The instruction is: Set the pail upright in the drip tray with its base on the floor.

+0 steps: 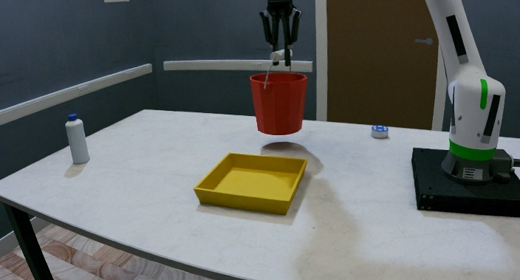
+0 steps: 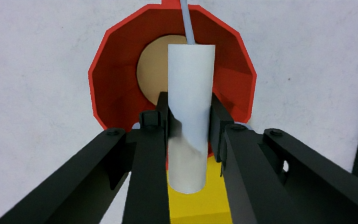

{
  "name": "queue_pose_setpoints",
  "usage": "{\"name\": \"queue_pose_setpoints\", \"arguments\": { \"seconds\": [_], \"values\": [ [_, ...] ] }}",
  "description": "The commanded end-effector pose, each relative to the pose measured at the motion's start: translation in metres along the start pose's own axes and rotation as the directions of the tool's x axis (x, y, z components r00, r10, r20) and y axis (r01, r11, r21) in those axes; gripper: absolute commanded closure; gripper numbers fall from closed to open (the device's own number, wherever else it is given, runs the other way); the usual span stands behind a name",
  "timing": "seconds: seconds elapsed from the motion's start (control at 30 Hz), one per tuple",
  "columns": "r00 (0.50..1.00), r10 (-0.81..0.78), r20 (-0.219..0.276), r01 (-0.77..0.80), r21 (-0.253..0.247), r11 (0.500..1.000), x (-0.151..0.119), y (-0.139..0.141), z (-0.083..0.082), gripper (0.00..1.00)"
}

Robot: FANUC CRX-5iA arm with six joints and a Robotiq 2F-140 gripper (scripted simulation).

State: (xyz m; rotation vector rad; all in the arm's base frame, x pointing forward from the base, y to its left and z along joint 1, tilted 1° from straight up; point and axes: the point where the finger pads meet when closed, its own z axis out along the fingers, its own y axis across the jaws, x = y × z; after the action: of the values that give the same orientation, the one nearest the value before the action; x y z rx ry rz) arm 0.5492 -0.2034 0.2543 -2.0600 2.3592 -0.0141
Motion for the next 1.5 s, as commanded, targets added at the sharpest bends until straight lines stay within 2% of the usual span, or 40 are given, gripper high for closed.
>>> {"name": "queue_pose_setpoints", "arguments": {
  "seconds": [0.0,0.73,1.47],
  "values": [
    [1.000,0.000,-0.001,0.000,0.002,1.000,0.000,0.000,-0.007,0.90],
    [1.000,0.000,-0.001,0.000,0.002,1.000,0.000,0.000,-0.030,0.90],
    [1.000,0.000,-0.001,0.000,0.002,1.000,0.000,0.000,-0.034,0.90]
  ]
}}
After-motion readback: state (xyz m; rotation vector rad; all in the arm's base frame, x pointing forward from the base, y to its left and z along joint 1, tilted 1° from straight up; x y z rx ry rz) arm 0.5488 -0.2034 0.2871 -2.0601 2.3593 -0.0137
